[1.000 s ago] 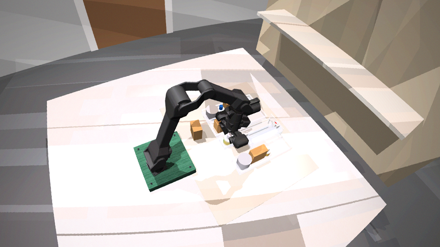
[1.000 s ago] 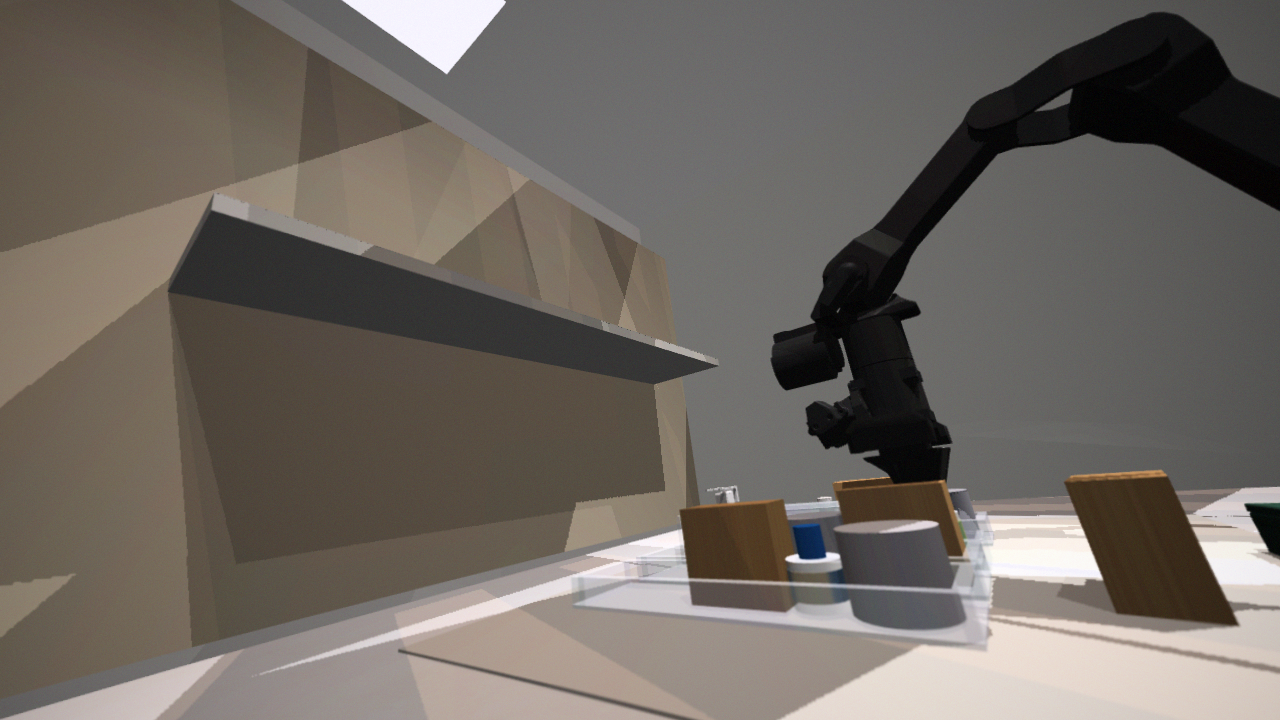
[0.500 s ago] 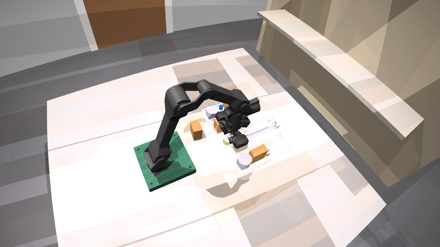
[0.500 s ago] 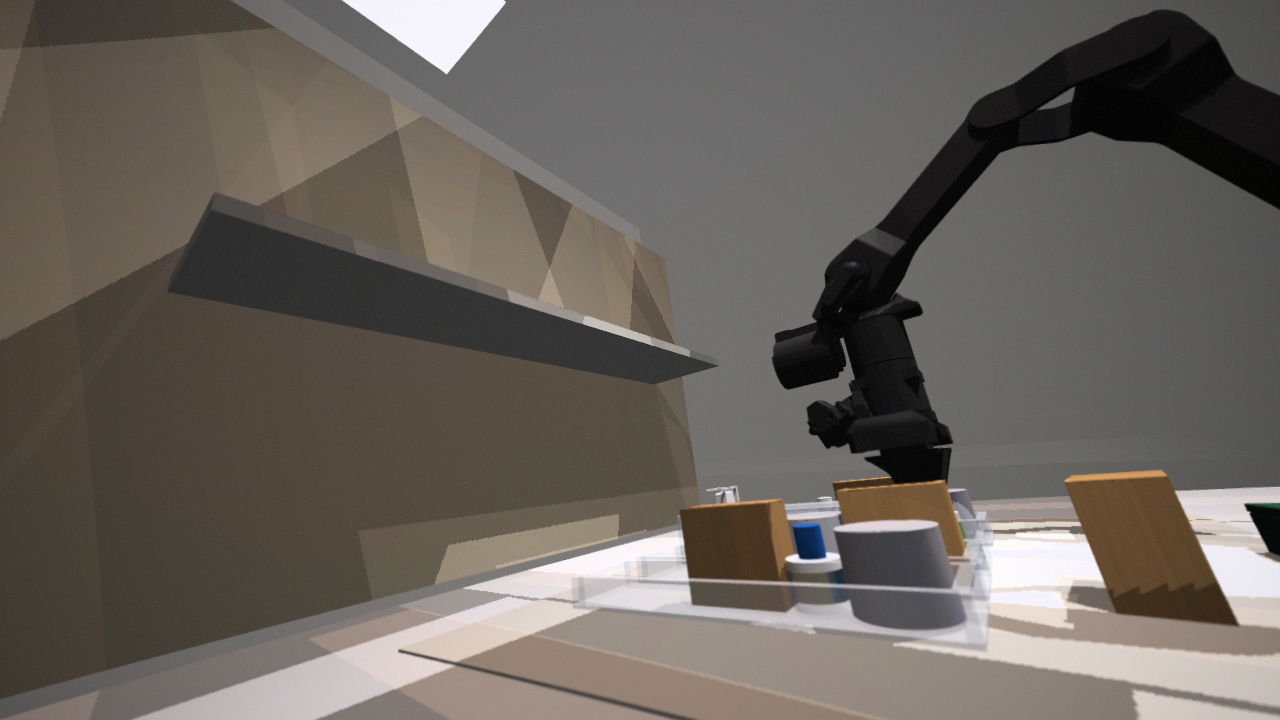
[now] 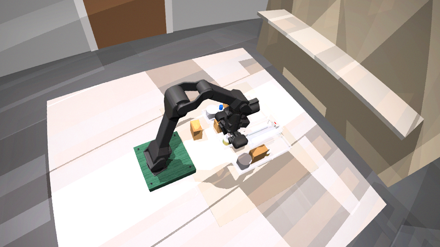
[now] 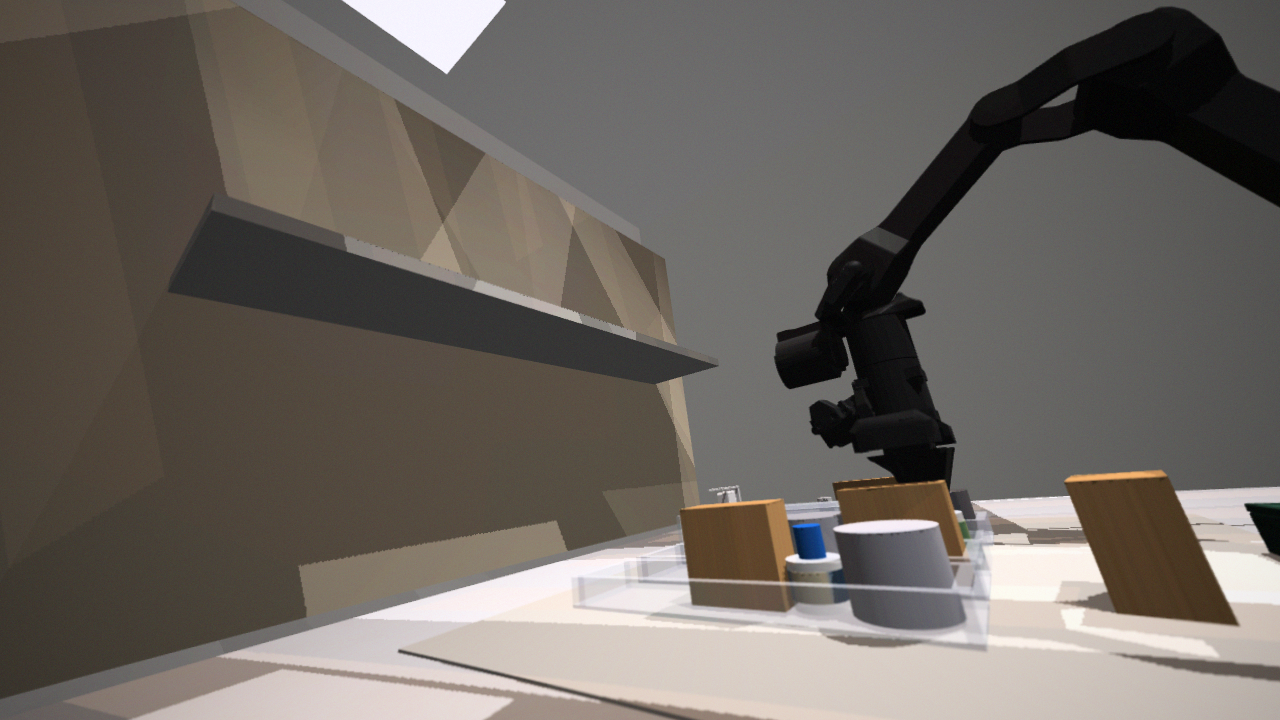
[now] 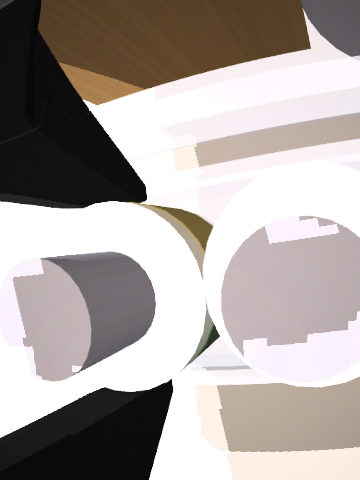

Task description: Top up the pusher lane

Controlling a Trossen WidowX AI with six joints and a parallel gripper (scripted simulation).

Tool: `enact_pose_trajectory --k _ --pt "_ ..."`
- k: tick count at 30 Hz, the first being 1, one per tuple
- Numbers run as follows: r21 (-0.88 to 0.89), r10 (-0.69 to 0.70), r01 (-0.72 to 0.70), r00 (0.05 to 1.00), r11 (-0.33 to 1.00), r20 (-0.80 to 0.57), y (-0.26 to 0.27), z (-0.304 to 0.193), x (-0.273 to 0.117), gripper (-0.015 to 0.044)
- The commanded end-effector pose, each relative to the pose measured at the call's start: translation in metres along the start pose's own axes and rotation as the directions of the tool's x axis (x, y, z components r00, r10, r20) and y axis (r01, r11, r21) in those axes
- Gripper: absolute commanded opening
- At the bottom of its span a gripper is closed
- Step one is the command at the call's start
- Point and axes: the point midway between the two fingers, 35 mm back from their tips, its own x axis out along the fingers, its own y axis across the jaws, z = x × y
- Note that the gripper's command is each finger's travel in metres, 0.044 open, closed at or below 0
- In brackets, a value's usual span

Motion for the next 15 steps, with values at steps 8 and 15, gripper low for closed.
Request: enact_pose_trajectory --k 8,15 --pt "-0.002 0.002 -0.002 1.000 1.000 0.014 0.0003 0.0011 -0.0001 0.0000" --pt "-0.002 0.002 -0.002 1.000 1.000 0.014 0.0003 -0.0001 -0.0001 0.0000"
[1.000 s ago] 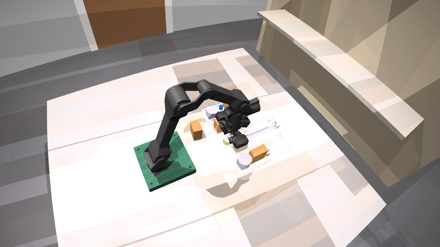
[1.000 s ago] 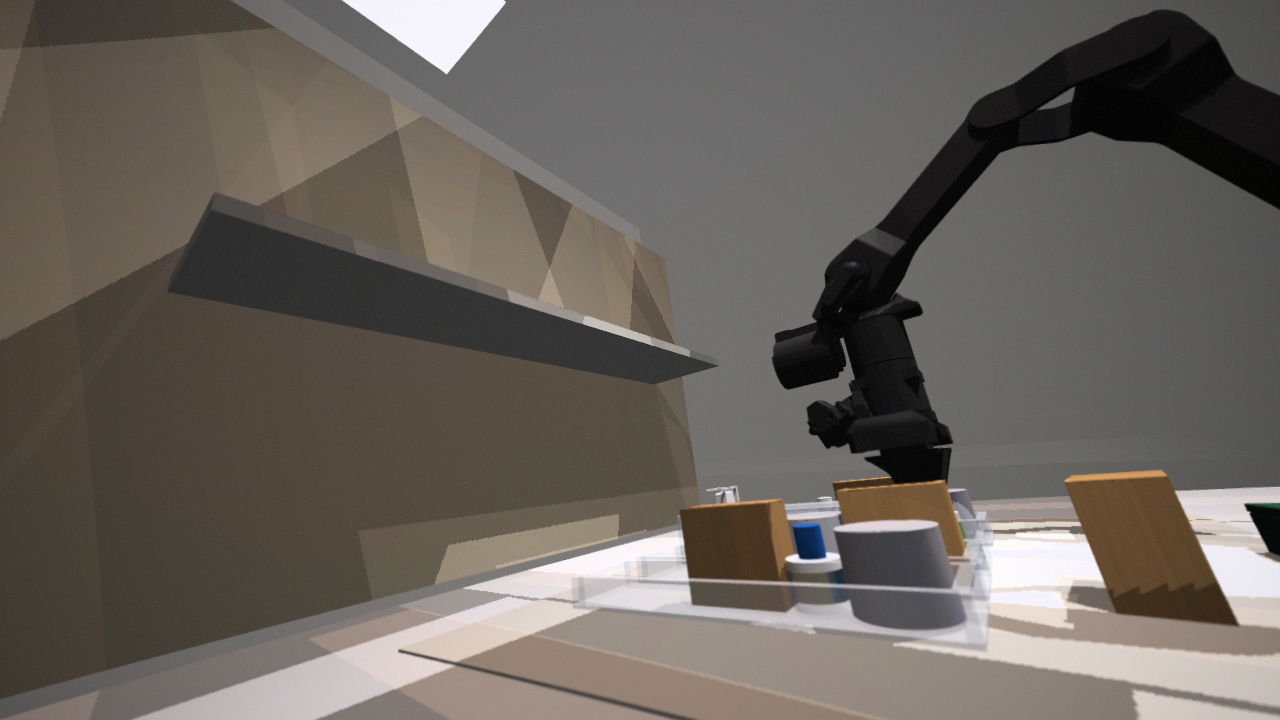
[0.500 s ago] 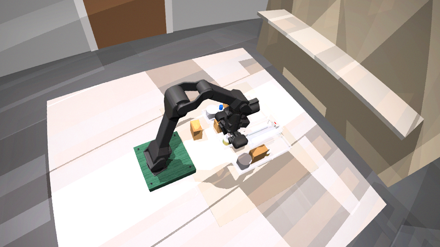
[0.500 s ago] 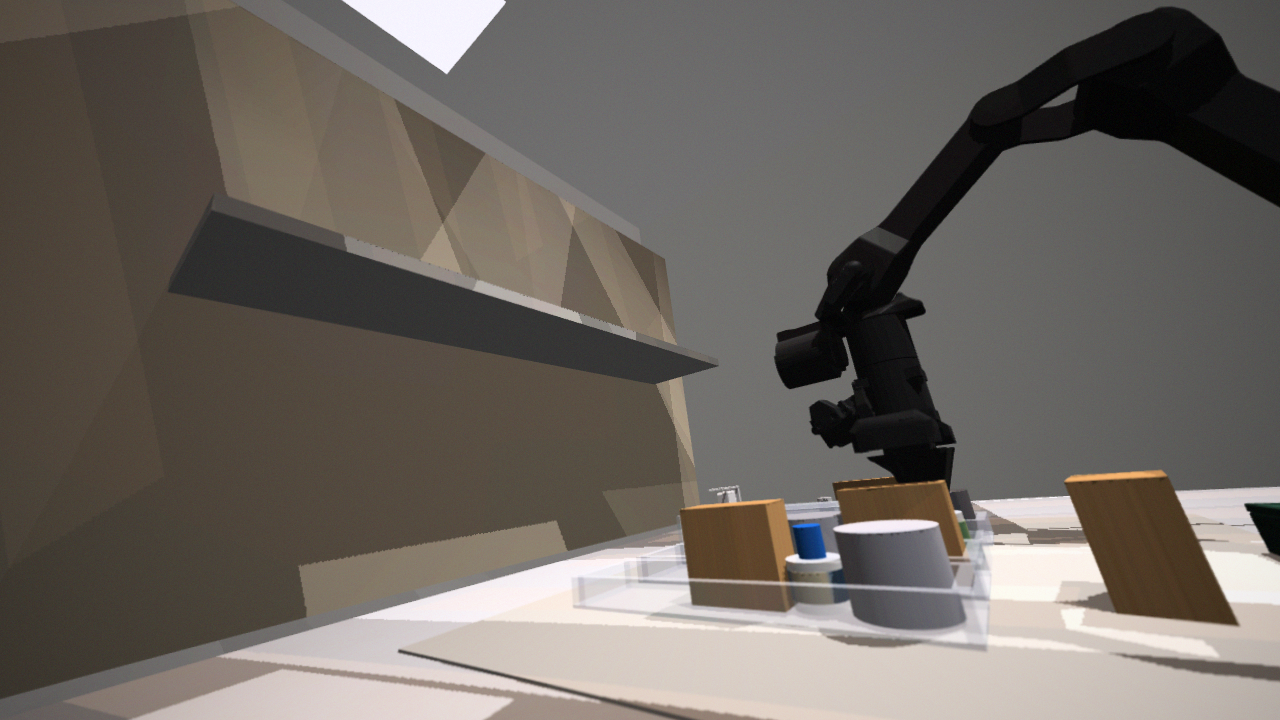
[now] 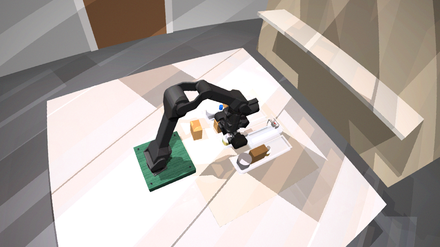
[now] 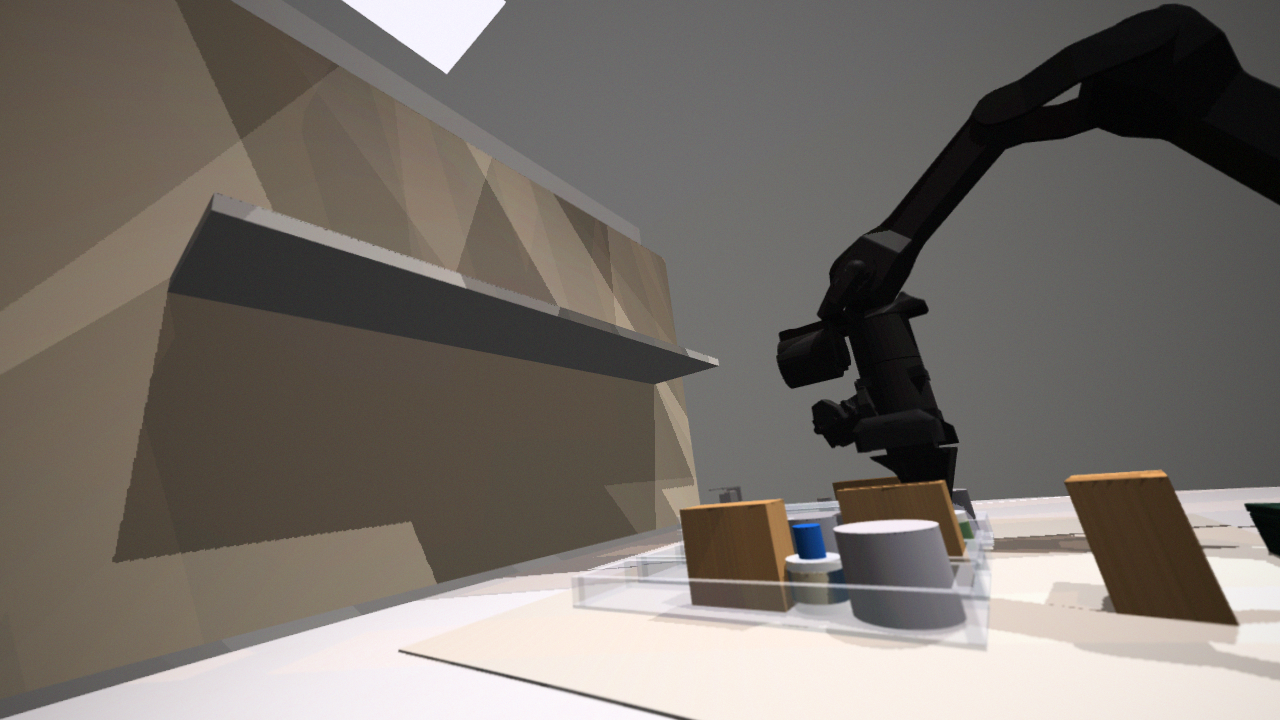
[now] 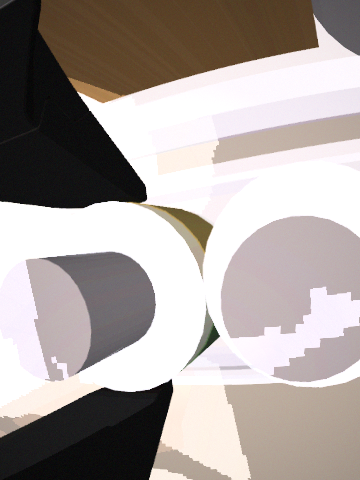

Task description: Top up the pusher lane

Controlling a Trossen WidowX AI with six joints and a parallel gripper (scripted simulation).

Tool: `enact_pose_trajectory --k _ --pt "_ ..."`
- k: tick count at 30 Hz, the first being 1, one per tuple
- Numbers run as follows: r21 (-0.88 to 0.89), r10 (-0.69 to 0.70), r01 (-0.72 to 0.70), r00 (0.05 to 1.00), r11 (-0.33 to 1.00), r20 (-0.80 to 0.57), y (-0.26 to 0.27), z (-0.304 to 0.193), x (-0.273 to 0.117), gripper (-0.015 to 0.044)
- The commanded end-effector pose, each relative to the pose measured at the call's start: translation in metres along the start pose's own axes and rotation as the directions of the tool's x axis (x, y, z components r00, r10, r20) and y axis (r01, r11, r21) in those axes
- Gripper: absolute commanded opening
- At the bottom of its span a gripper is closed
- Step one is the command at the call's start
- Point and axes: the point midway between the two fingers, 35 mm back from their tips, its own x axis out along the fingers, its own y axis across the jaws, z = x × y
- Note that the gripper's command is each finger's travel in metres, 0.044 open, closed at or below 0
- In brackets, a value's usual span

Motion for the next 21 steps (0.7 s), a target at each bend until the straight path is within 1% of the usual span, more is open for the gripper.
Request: enact_pose_trajectory --k 1,21 --pt "-0.002 0.002 -0.002 1.000 1.000 0.014 0.0004 0.0022 -0.0002 0.0000" --pt "-0.002 0.002 -0.002 1.000 1.000 0.014 -0.0001 -0.0038 0.0002 0.0000"
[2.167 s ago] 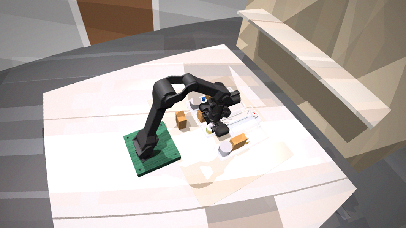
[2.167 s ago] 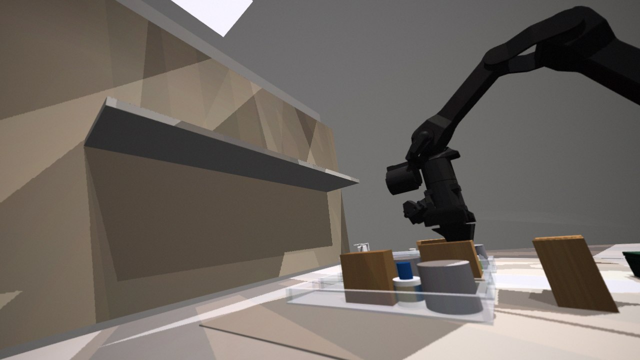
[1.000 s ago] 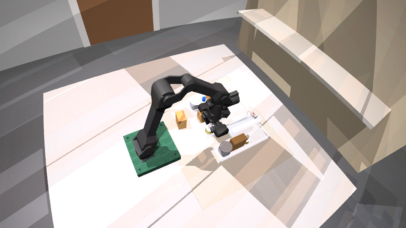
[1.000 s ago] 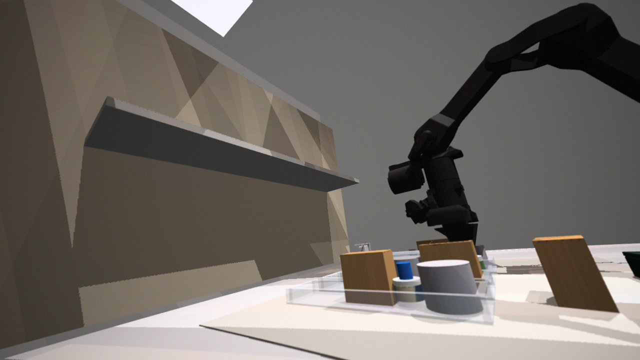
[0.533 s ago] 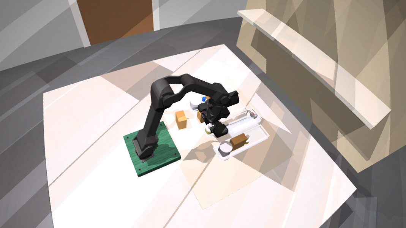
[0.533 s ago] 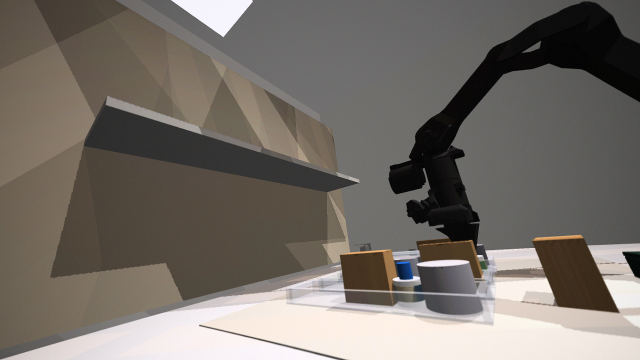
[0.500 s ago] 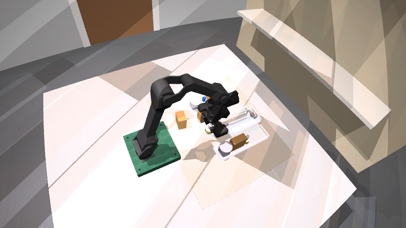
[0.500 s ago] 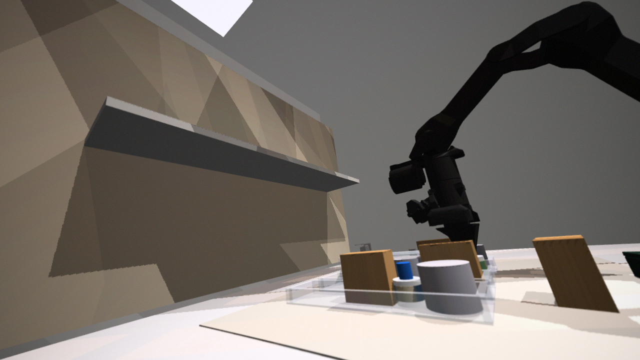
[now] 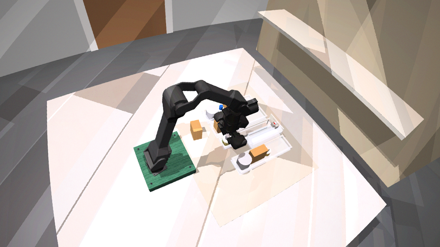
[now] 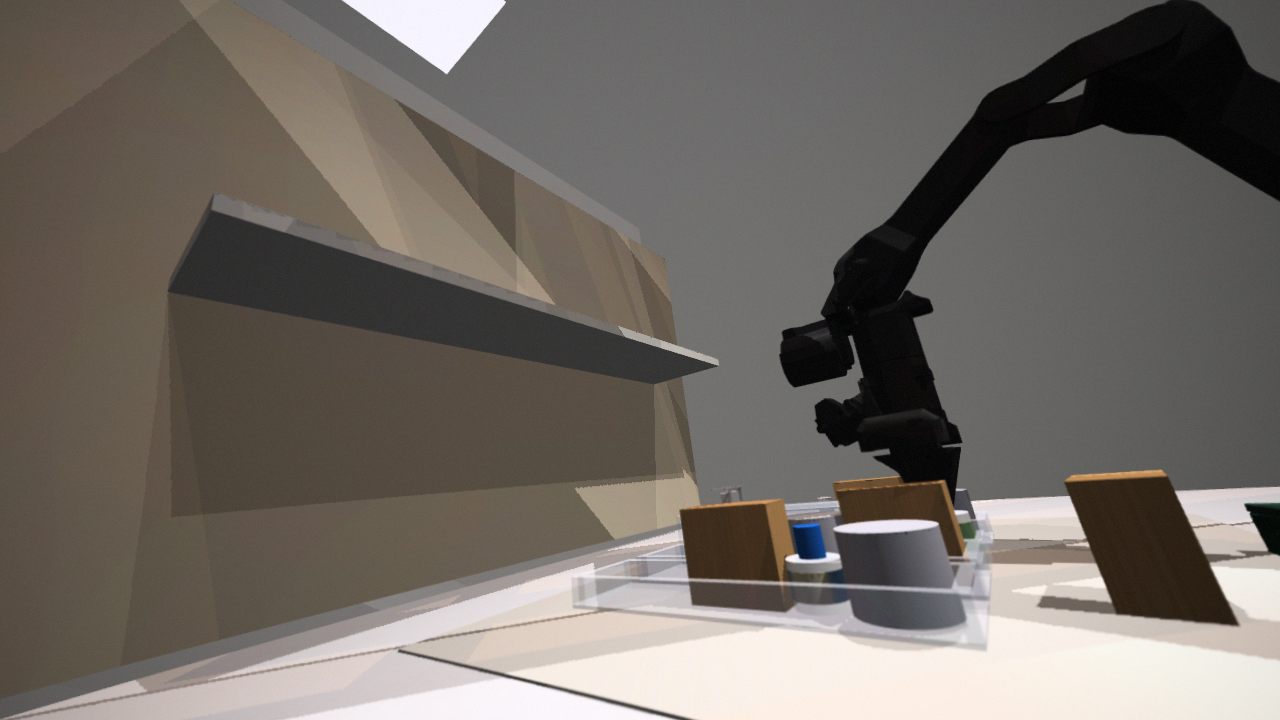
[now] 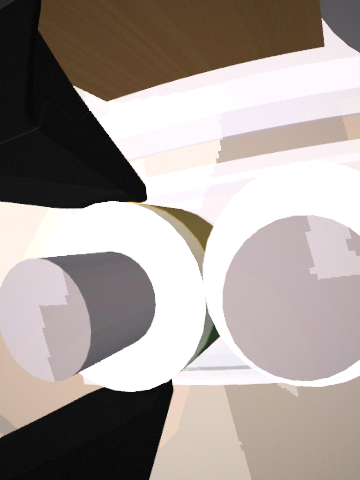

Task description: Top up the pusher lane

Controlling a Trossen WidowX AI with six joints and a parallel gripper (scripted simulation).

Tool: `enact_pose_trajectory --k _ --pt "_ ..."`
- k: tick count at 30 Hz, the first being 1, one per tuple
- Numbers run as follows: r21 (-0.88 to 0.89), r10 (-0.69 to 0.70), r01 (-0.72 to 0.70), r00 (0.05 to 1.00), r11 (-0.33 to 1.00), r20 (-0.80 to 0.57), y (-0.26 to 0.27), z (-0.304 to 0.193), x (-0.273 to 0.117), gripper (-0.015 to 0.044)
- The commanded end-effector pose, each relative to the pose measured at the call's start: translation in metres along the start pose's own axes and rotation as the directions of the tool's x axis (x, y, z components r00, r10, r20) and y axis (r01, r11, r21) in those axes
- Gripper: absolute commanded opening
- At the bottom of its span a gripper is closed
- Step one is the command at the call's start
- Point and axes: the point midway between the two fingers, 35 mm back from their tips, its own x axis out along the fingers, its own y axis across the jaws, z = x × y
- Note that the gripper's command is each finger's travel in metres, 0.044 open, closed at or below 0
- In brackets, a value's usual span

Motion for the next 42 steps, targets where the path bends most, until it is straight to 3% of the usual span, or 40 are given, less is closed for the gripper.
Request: enact_pose_trajectory --k 1,9,21,42 --pt "-0.003 0.002 -0.002 1.000 1.000 0.005 0.000 -0.001 0.000 0.0000" --pt "-0.003 0.002 -0.002 1.000 1.000 0.005 0.000 -0.001 0.000 0.0000" --pt "-0.003 0.002 -0.002 1.000 1.000 0.005 0.000 -0.001 0.000 0.0307" --pt "-0.003 0.002 -0.002 1.000 1.000 0.005 0.000 -0.009 -0.021 0.0307"
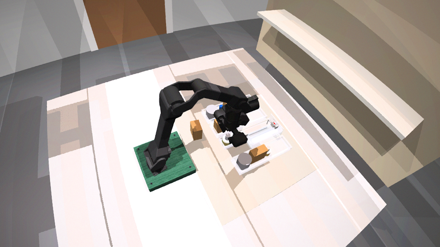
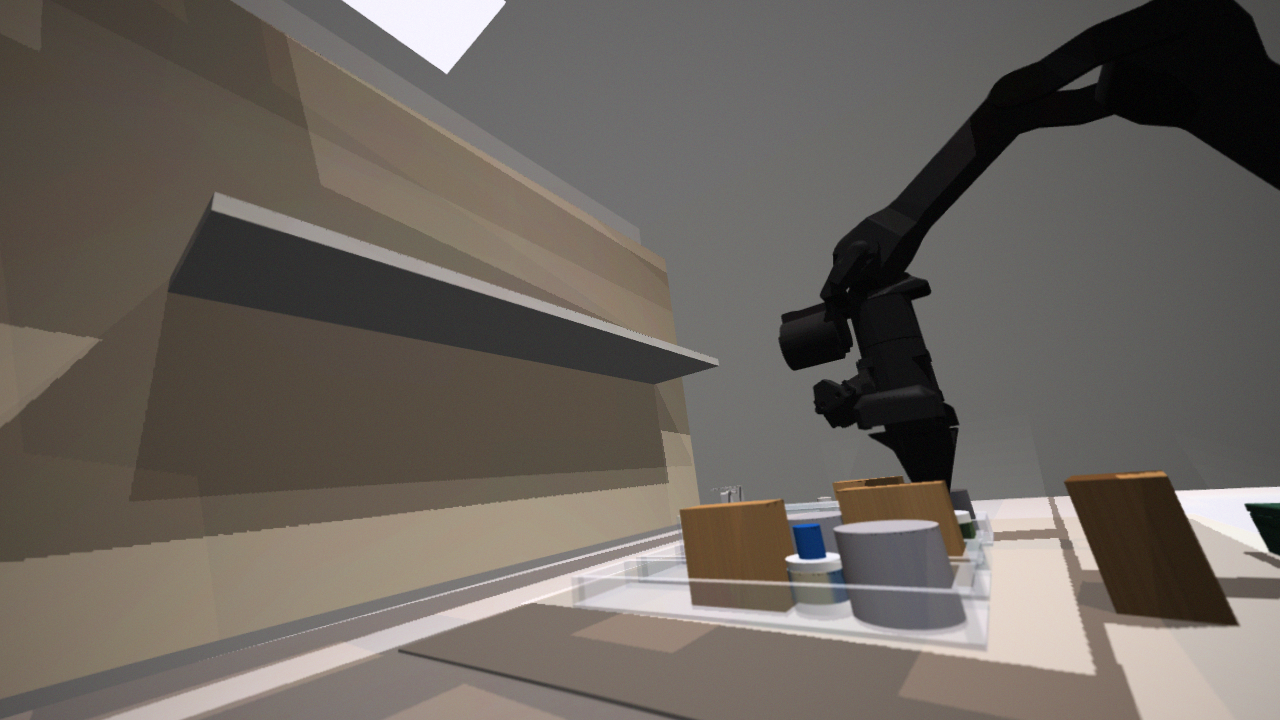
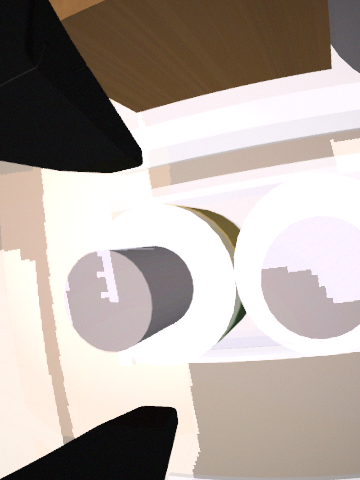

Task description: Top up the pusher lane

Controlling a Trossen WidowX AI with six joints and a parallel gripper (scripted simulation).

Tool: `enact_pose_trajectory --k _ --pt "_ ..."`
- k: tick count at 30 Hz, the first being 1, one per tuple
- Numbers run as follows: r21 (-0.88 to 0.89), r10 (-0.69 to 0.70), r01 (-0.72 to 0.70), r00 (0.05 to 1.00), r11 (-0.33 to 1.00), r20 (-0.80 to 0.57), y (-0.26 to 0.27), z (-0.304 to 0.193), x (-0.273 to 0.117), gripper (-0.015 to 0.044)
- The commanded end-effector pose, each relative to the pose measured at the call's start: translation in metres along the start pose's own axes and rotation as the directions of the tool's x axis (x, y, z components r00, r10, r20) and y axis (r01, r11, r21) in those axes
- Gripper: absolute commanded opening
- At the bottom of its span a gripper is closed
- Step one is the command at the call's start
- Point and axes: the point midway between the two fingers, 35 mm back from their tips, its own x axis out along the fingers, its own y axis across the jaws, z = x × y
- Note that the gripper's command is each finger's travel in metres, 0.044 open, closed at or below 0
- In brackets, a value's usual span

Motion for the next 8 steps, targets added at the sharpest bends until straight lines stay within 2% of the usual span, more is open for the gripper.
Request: enact_pose_trajectory --k 1,8 --pt "-0.001 0.001 -0.001 1.000 1.000 0.000 0.000 -0.009 -0.002 0.0307" --pt "-0.001 0.001 -0.001 1.000 1.000 -0.002 0.000 -0.034 -0.004 0.0307"
